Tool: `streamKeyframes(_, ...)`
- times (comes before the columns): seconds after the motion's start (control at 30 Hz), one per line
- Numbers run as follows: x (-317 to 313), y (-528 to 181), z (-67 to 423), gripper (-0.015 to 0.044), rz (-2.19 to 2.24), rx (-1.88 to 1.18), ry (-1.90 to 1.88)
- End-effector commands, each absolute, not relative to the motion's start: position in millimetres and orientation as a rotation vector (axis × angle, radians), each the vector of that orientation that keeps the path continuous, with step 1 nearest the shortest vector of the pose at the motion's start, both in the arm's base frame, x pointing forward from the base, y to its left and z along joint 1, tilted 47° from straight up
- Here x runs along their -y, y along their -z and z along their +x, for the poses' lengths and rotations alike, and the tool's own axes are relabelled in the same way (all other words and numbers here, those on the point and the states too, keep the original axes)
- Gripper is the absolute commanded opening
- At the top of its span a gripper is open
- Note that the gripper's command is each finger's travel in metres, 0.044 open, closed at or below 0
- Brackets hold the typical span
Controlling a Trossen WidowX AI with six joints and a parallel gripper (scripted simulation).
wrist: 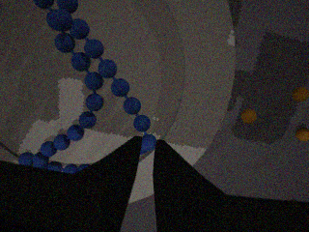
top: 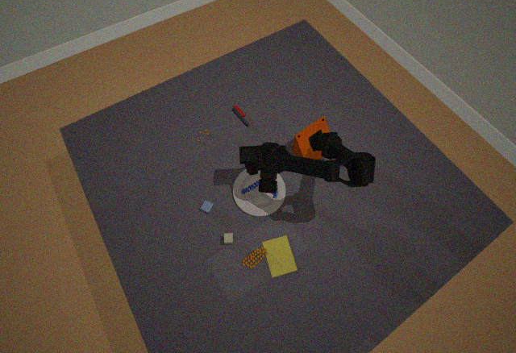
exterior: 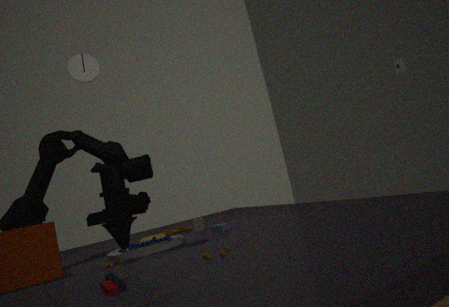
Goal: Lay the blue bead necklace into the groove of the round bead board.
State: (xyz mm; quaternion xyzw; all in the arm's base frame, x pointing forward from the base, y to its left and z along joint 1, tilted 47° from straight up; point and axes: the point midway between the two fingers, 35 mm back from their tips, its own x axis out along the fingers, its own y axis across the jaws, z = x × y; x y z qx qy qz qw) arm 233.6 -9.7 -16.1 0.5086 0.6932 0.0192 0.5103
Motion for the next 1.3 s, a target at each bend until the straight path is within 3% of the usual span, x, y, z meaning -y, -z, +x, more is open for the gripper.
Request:
streamKeyframes(0.0, 11.5, 14.3, 233.8, 0.0, 1.222, -1.667, -0.049)
streamKeyframes(0.37, 4.4, 22.1, 232.1, 0.0, 1.222, -1.667, -0.049)
streamKeyframes(0.93, 7.6, 18.8, 232.4, 0.044, 1.22, -1.668, -0.049)
streamKeyframes(1.27, 11.8, 14.8, 232.1, 0.044, 1.222, -1.667, -0.049)
